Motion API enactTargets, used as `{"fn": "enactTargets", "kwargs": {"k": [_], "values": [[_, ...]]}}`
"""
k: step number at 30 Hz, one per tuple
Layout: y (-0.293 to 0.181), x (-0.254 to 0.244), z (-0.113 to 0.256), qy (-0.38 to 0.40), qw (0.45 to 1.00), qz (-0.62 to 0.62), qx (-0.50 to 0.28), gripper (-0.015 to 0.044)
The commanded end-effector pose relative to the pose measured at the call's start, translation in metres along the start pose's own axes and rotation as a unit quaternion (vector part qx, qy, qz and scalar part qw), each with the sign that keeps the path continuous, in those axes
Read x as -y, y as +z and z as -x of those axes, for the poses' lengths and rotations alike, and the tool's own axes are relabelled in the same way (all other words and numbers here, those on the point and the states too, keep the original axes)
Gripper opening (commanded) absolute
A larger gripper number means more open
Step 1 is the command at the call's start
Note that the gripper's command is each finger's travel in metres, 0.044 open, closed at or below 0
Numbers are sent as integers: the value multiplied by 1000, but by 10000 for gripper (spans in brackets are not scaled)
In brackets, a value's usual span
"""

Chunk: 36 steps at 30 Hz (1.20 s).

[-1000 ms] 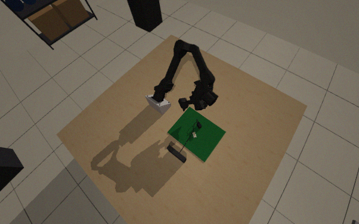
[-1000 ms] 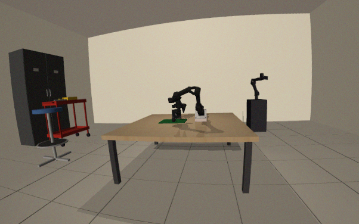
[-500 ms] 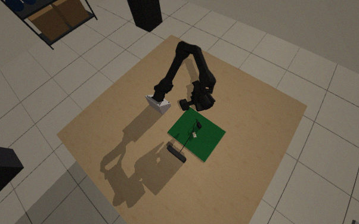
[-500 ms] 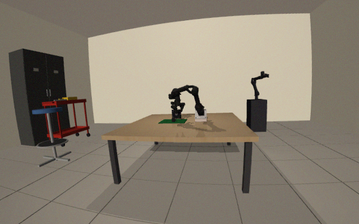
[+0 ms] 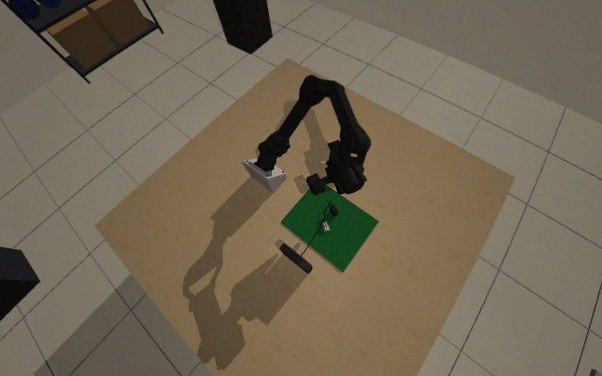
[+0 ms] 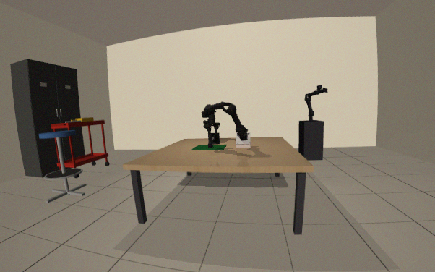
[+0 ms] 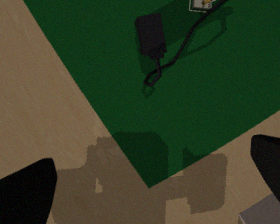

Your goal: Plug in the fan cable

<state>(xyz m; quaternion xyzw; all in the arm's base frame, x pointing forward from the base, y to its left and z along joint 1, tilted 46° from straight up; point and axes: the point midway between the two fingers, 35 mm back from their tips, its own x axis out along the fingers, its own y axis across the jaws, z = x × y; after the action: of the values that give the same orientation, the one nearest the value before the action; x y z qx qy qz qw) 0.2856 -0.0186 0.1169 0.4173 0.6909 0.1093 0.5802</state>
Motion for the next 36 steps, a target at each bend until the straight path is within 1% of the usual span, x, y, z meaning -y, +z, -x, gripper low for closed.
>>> {"fn": "enactTargets", "kwargs": {"k": [1,4,8,10,13,17,19,27,36], "values": [[36,8,17,6,1000,26,4,440],[58,15,27,11,999,42,5,440],[60,16,27,11,999,43,5,440],[61,16,21,11,999,43,6,440],[64,15,-3,10,999,43,7,440],[63,13,-52,11,999,44,6,440],[61,13,-70,13,999,44,5,440],[61,13,-75,13,999,44,5,440],[61,12,-89,13,999,44,6,440]]}}
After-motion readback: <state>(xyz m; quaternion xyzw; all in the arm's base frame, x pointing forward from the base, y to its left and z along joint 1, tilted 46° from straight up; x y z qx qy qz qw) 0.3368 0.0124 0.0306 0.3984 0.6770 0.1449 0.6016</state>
